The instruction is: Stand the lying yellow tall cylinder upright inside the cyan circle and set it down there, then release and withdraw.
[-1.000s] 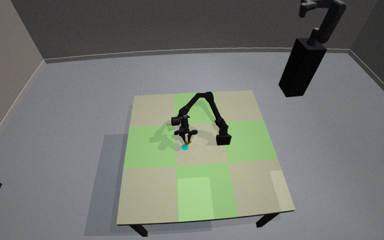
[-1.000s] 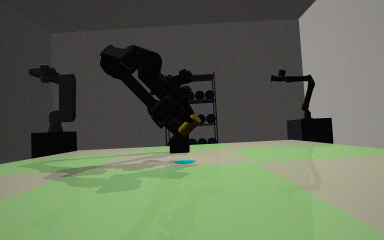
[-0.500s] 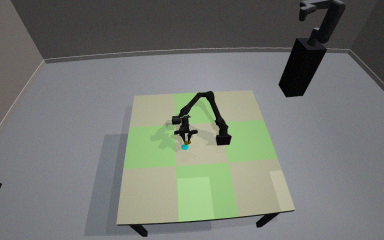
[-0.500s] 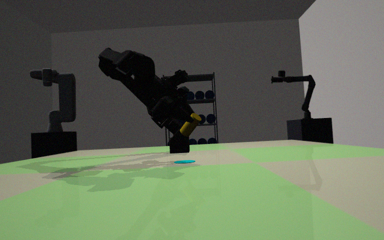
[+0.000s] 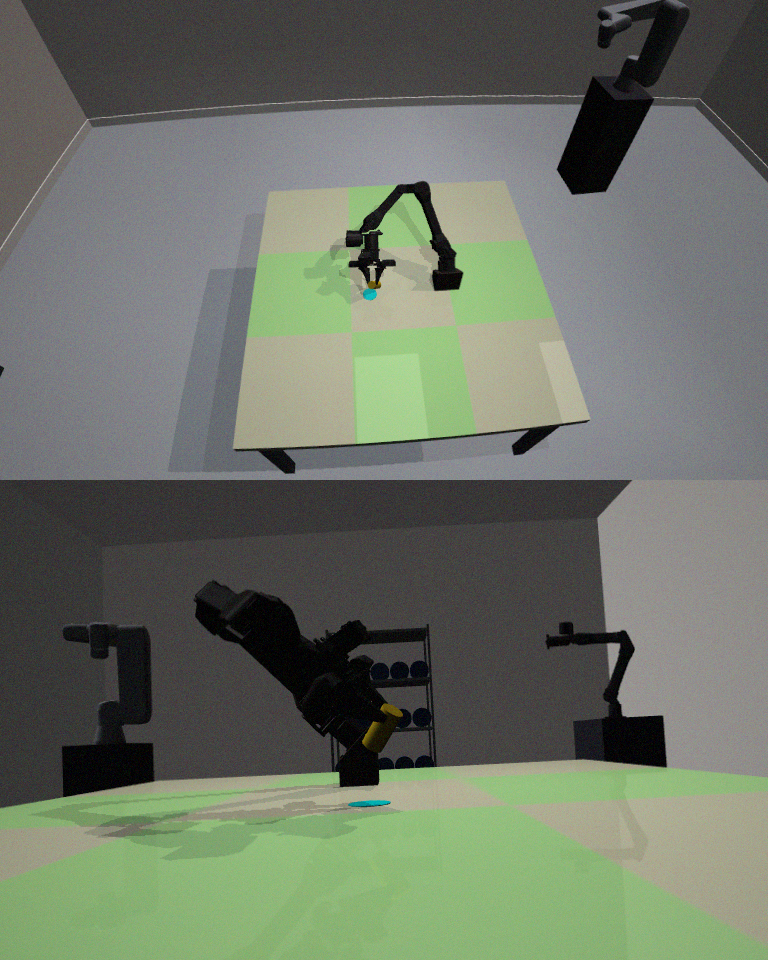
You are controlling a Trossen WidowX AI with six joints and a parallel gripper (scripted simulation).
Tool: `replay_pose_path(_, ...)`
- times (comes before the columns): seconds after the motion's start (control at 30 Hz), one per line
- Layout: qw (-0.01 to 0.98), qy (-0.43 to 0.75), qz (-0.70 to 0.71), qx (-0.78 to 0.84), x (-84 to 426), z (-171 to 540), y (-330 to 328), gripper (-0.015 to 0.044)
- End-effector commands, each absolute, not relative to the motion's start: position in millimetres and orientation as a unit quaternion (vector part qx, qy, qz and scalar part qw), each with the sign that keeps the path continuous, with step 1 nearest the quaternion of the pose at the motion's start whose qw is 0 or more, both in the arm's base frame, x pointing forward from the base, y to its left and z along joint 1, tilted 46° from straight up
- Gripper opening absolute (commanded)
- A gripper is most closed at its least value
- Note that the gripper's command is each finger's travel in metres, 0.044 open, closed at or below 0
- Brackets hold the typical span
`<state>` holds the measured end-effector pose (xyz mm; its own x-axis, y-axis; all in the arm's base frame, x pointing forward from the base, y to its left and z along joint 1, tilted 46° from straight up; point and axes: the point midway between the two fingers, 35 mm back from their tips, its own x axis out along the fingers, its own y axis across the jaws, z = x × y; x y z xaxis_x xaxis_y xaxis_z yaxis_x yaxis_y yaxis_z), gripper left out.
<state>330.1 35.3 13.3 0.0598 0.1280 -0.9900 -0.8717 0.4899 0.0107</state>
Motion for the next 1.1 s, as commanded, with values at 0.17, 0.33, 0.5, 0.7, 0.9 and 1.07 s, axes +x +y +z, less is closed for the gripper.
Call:
replay_pose_path(0.17,0.669,0.538,0.398,-0.324,331.3,18.0,35.9,0.0105)
replay_pose_path(0.33,0.678,0.523,0.404,-0.321,331.7,19.5,35.5,0.0105)
replay_pose_path(0.5,0.687,0.507,0.411,-0.319,332.0,21.1,35.1,0.0105)
replay_pose_path(0.7,0.698,0.488,0.418,-0.317,332.3,23.3,34.6,0.0105)
replay_pose_path(0.9,0.708,0.468,0.424,-0.316,332.5,25.7,34.0,0.0105)
replay_pose_path(1.07,0.716,0.451,0.429,-0.316,332.7,27.9,33.5,0.0105)
